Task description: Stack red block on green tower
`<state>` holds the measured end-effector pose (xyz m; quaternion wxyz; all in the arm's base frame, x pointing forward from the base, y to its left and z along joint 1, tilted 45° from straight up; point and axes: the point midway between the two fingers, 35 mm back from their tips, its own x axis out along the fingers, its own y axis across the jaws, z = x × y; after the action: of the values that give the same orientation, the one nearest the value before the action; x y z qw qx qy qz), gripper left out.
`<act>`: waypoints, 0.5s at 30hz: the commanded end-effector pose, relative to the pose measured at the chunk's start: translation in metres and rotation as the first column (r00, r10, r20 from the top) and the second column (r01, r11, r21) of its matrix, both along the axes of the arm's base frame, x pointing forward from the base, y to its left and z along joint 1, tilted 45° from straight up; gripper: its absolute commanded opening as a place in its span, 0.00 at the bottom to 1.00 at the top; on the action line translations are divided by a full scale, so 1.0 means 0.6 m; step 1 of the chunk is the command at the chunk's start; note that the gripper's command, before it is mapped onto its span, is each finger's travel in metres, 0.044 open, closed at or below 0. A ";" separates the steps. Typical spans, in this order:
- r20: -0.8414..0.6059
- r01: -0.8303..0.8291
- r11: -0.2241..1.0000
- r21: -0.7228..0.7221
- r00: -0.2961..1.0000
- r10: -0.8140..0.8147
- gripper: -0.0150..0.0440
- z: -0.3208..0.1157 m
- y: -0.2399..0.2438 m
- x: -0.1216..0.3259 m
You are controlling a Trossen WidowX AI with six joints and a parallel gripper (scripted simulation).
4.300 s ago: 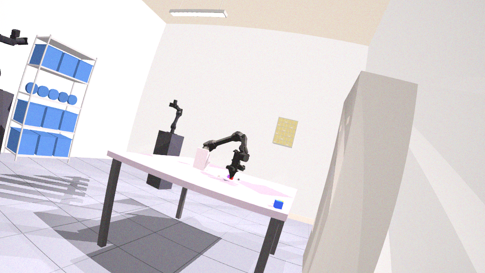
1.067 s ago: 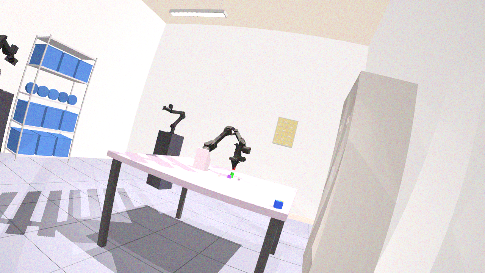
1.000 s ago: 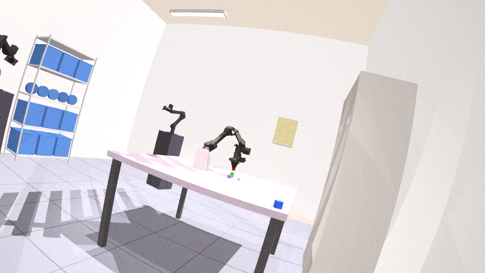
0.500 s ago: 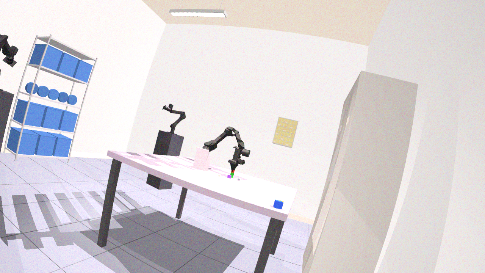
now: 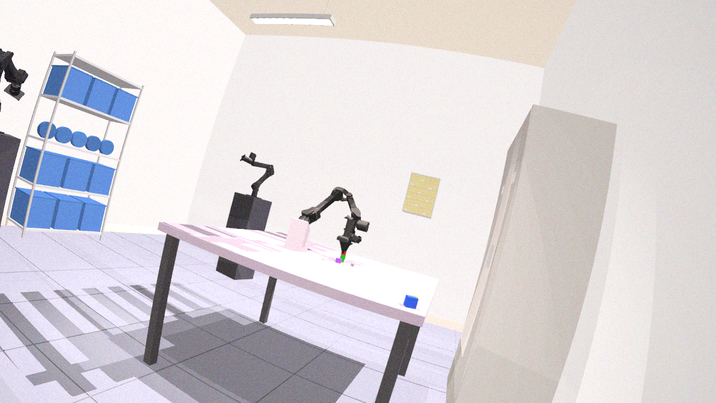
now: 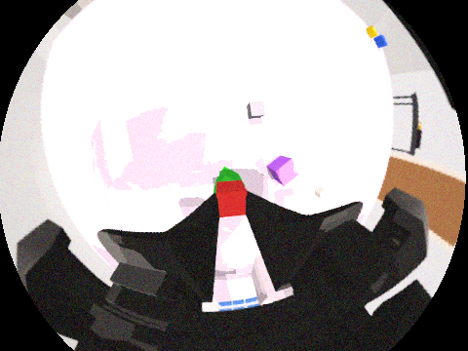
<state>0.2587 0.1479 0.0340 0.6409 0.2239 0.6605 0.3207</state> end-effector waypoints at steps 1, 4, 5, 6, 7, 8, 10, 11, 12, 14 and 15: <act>-0.004 0.004 1.000 0.002 1.000 -0.004 0.25 0.003 -0.002 0.001; -0.005 0.003 1.000 0.000 1.000 -0.003 0.34 0.001 -0.001 0.000; -0.005 0.003 1.000 0.000 1.000 -0.003 0.39 0.001 -0.001 0.000; -0.005 0.003 1.000 0.000 1.000 -0.003 0.43 0.001 -0.001 0.000; -0.005 0.003 1.000 0.000 1.000 -0.003 0.48 0.001 -0.001 0.000; -0.005 0.003 1.000 0.000 1.000 -0.003 0.52 0.001 -0.001 0.000; -0.005 0.003 1.000 0.000 1.000 -0.003 0.61 0.001 -0.001 0.000; -0.005 0.003 1.000 0.000 1.000 -0.003 0.65 0.001 -0.001 0.000; -0.005 0.003 1.000 0.000 1.000 -0.003 0.70 0.001 -0.001 0.000; -0.005 0.003 1.000 0.000 1.000 -0.003 0.79 0.001 -0.001 0.000; -0.005 0.003 1.000 0.000 1.000 -0.003 0.83 0.001 -0.001 0.000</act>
<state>0.2586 0.1471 0.0348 0.6395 0.2262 0.6618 0.3192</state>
